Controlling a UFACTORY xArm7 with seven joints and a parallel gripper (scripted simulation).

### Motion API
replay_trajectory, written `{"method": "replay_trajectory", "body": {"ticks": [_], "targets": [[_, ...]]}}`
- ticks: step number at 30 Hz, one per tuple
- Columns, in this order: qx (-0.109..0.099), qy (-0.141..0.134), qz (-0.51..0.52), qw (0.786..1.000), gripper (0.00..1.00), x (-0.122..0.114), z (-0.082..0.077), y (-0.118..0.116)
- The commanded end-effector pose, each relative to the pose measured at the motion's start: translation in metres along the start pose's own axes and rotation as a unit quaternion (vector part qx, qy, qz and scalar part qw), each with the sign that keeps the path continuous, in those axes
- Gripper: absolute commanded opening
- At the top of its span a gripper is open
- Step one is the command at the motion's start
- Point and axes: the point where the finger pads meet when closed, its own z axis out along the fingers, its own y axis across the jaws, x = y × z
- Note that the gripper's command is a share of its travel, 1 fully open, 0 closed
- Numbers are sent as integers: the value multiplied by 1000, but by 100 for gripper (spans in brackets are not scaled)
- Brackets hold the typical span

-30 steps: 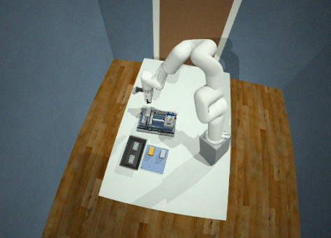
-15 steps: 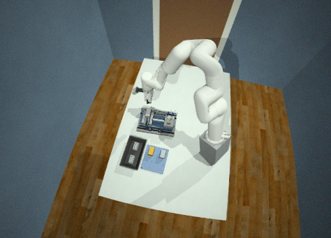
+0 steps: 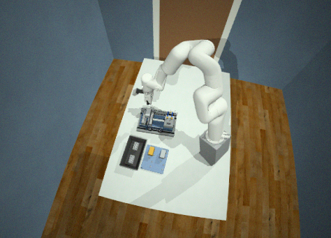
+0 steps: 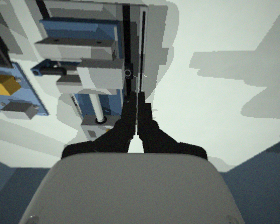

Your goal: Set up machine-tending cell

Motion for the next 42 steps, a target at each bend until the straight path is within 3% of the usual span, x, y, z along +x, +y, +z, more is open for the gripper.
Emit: {"method": "replay_trajectory", "body": {"ticks": [1, 22, 42], "targets": [[-1, 2, 0, 1000, 0, 2, 7, 1], [-1, 2, 0, 1000, 0, 2, 39, 1], [-1, 2, 0, 1000, 0, 2, 43, 1]]}}
